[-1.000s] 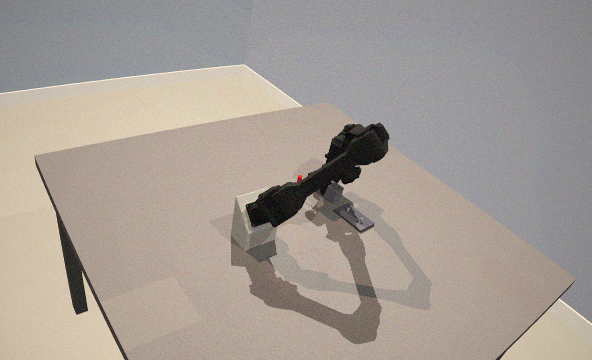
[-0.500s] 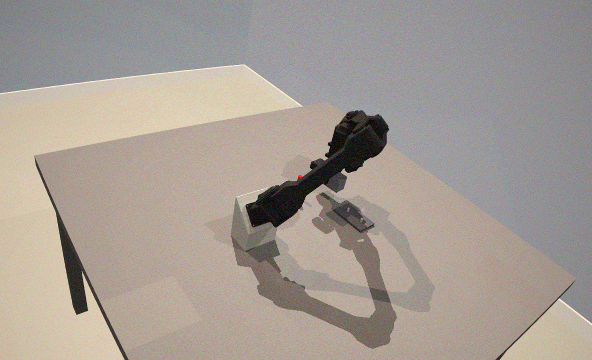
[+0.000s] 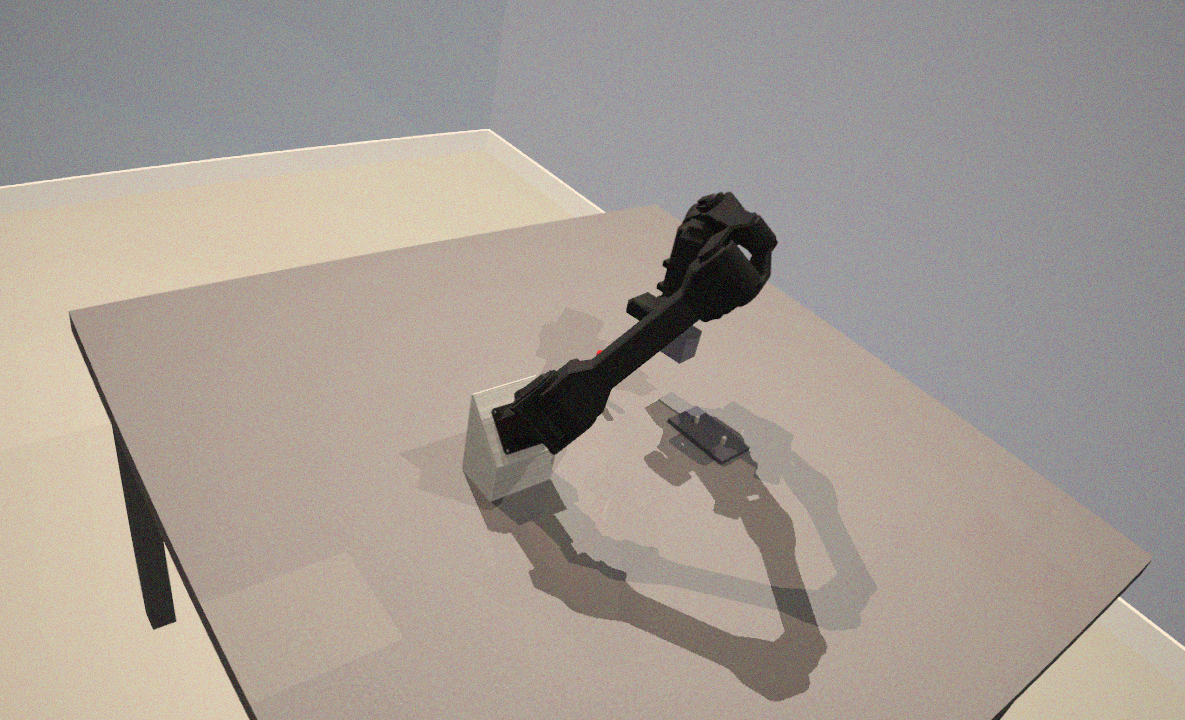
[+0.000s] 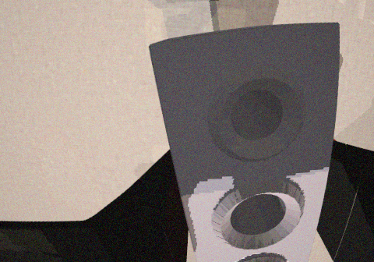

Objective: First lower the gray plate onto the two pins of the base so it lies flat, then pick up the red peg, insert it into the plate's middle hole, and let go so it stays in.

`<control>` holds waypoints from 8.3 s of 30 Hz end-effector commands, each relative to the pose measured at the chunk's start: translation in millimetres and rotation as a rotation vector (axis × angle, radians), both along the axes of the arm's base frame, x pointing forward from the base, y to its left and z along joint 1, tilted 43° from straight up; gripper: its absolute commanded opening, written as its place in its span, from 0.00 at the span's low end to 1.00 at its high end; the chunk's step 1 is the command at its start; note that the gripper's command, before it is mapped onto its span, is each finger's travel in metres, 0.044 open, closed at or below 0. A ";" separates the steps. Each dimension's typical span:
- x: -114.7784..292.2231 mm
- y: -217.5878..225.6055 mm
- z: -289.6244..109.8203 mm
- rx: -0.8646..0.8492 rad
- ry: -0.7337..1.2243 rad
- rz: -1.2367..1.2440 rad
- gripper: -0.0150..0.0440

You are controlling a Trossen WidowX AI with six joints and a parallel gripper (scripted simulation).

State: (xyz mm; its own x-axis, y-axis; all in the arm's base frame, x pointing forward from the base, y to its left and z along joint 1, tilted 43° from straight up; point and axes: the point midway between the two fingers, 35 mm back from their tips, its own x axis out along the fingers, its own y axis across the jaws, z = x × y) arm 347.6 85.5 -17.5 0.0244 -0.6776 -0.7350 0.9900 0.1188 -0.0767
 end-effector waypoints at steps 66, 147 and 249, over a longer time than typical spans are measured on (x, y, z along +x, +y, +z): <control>1.9 -127.0 65.6 -0.003 -0.064 -0.060 0.25; 4.2 -153.3 40.4 -0.001 -0.069 -0.064 0.88; -101.9 -11.8 -70.5 -0.003 0.193 0.214 0.56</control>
State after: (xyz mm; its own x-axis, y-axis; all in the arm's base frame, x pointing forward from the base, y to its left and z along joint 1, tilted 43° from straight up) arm 245.4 74.1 -87.5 0.0244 -0.6721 -0.7401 0.9108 0.3201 -0.2607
